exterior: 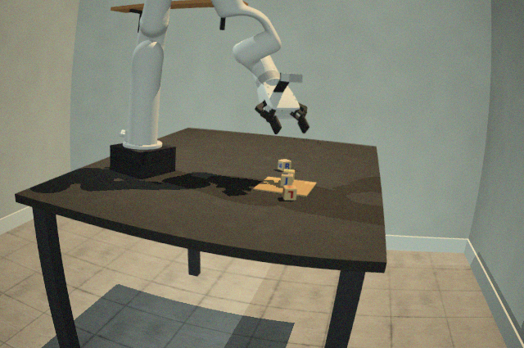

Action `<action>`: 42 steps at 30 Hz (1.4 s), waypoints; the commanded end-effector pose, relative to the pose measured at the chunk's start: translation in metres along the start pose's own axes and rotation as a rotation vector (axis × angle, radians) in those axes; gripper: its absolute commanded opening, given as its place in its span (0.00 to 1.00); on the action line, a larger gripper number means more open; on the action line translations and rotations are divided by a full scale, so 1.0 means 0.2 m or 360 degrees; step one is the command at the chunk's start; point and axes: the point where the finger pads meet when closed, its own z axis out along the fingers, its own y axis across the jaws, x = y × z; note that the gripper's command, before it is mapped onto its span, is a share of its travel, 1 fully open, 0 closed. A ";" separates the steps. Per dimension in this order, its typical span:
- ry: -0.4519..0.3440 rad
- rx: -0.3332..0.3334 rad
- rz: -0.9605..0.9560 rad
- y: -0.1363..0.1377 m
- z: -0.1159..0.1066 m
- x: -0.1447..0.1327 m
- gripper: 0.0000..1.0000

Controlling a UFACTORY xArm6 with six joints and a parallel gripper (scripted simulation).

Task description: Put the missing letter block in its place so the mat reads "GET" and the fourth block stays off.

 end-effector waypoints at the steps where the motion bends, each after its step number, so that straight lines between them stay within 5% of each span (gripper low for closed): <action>1: 0.0002 0.0004 0.0004 -0.01 0.00 0.01 1.00; 10: 0.0002 0.0004 0.0004 0.15 0.13 0.13 1.00; 42: 0.0002 0.0003 0.0004 0.15 0.13 0.13 1.00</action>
